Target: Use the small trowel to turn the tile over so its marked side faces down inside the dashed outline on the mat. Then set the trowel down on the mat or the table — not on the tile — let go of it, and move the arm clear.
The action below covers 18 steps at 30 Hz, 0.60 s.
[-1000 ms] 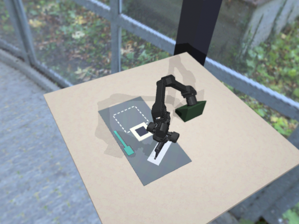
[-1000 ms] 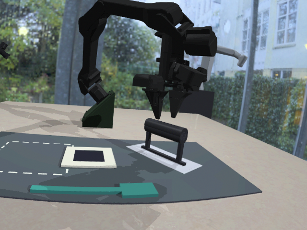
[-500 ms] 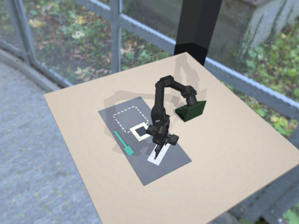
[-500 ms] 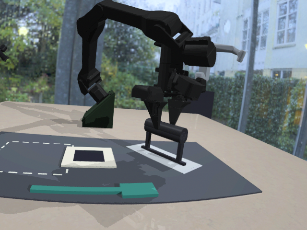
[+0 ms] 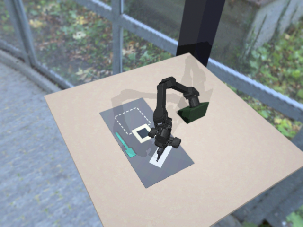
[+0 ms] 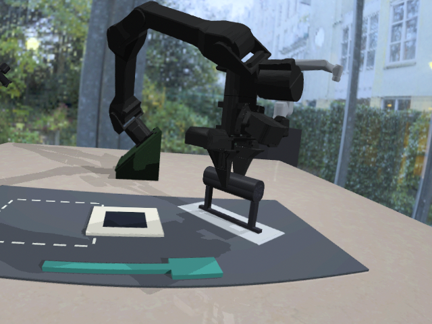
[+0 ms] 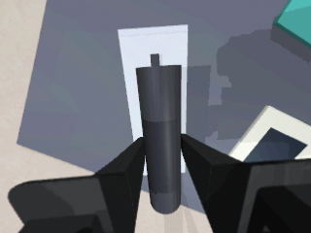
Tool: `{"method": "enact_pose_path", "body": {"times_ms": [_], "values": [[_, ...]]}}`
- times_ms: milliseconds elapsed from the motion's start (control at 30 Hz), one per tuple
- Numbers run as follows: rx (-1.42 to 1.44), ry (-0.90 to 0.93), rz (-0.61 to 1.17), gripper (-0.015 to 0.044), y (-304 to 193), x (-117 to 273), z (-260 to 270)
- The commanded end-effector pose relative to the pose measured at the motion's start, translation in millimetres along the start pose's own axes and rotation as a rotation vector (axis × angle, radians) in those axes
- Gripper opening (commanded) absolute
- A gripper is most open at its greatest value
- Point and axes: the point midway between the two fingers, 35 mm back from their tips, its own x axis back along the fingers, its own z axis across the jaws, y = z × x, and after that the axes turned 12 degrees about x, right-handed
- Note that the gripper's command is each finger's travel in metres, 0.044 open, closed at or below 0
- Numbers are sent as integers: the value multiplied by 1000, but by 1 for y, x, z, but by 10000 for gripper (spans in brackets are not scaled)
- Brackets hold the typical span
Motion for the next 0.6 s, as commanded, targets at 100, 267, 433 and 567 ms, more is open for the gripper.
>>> {"method": "enact_pose_path", "body": {"times_ms": [100, 267, 433, 567], "values": [[5, -6, 4, 130, -1, -2, -1], [5, -6, 4, 130, -1, -2, -1], [5, -6, 4, 130, -1, -2, -1], [0, -6, 4, 130, -1, -2, -1]]}}
